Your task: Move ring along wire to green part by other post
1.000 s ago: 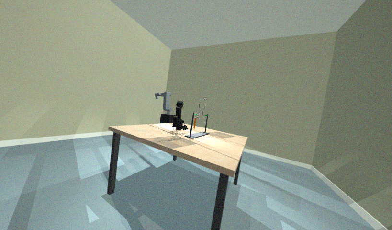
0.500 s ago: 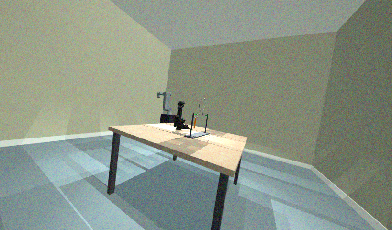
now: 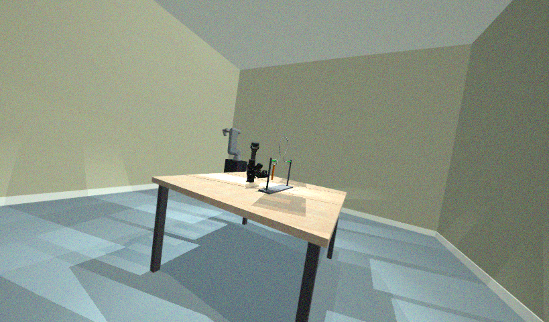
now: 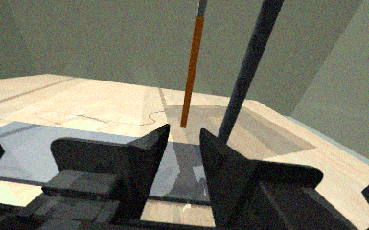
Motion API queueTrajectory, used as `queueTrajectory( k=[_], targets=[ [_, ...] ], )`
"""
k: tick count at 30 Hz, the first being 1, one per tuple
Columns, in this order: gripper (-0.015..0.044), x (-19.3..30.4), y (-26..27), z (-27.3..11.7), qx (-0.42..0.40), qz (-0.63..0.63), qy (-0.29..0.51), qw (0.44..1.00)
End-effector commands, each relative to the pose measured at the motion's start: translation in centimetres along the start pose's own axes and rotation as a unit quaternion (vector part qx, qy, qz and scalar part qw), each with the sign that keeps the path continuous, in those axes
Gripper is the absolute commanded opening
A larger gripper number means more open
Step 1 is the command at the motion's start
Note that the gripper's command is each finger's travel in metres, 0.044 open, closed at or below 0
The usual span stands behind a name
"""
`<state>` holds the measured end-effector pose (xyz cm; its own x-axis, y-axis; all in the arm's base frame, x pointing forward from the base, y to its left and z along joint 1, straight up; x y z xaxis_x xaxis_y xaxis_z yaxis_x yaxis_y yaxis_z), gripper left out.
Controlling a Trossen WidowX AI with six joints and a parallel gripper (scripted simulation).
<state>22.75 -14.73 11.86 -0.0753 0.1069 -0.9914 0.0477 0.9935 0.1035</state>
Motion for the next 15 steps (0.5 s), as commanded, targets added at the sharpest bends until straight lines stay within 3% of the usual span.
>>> queueTrajectory(
  k=[1,15],
  targets=[
    [0.016,-0.2,-0.1,0.4,0.001,0.002,-0.001,1.0],
    [0.016,-0.4,-0.3,2.5,0.001,0.002,-0.001,1.0]
  ],
)
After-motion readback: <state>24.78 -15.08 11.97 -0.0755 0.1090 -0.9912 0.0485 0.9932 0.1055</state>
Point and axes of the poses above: the point midway between the two fingers, 35 mm back from their tips, its own z axis out along the fingers, its own y axis across the jaws, x = y × z, the point moved 1 cm from there along -z, back along the fingers, and after that the axes turned 7 degrees about z, right-handed, at the moved point
